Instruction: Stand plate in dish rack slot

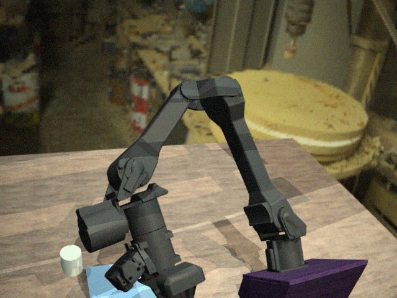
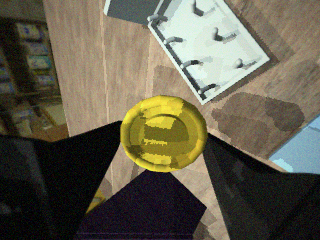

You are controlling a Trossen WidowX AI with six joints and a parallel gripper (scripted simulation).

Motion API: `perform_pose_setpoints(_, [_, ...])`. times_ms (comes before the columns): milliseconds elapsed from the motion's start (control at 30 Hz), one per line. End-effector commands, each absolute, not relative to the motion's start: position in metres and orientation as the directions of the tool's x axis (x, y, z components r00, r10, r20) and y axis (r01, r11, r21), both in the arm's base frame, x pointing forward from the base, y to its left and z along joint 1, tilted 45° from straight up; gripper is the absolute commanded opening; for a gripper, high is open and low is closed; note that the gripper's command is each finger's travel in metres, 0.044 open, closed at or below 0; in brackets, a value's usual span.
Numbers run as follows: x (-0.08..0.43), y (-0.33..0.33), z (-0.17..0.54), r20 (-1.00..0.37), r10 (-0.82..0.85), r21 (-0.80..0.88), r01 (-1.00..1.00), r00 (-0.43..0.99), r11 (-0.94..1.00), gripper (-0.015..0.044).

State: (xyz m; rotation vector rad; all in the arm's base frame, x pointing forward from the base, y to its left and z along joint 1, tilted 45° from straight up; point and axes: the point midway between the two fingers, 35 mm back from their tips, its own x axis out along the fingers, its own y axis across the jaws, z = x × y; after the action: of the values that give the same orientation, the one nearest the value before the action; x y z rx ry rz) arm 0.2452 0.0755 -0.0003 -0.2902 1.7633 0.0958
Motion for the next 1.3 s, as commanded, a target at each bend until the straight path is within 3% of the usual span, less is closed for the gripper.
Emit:
perform_pose_setpoints(0, [0.244,0.072,-0.007,-0.981,-0.064,-0.003,-0.313,-0.185,0.950,0.0000])
perform_pose_setpoints(667, [0.250,0.058,-0.027,-0.963,0.258,0.251,-0.622,-0.080,0.742,0.0000])
perform_pose_setpoints(1267, [0.256,0.043,-0.030,-0.870,0.482,0.147,-0.874,0.109,0.464,0.0000])
